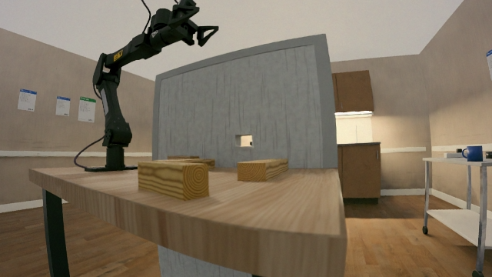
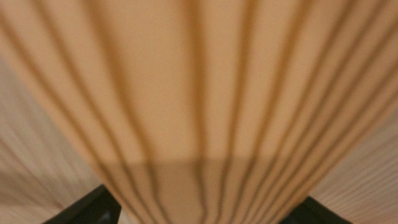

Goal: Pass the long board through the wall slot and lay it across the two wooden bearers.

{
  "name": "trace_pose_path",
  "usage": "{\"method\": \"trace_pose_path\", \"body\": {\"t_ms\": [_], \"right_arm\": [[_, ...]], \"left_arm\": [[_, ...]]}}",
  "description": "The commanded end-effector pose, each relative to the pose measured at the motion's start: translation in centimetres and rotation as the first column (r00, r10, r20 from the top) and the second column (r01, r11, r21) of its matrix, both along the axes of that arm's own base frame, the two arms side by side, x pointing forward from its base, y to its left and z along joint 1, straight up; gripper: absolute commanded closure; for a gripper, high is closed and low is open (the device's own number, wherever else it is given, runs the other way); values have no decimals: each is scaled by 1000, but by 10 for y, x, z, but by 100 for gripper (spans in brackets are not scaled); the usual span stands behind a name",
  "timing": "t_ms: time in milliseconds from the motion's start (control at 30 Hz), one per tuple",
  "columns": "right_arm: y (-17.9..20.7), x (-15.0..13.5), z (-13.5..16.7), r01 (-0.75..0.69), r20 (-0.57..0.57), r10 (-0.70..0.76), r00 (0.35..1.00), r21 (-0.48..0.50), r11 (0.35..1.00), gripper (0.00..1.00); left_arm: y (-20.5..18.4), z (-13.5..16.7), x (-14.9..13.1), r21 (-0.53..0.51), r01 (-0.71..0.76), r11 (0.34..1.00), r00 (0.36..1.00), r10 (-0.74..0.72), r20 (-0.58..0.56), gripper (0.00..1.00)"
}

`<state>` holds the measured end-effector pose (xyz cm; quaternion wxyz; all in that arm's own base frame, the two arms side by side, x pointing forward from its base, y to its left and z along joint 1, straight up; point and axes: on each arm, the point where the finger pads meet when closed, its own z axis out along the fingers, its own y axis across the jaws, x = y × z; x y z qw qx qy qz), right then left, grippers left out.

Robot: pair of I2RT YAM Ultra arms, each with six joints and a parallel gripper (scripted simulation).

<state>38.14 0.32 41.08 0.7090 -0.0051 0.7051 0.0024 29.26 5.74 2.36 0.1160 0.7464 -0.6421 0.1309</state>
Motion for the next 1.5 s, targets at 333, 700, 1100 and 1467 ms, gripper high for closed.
{"method": "trace_pose_path", "body": {"t_ms": [333,700,1100,1467], "right_arm": [[-3,-9,27,12,56,-13,998,6,1000,0],[-3,-9,27,12,56,-13,998,6,1000,0],[-3,-9,27,12,56,-13,998,6,1000,0],[-3,-9,27,12,56,-13,998,6,1000,0]], "left_arm": [[-4,-11,-6,-8,-12,1000,1000,12,-5,100],[-7,-15,-12,-14,2,1000,999,-2,-35,100],[-4,28,12,5,9,1000,999,-9,52,100],[-7,47,14,2,14,1000,998,-14,63,100]]}}
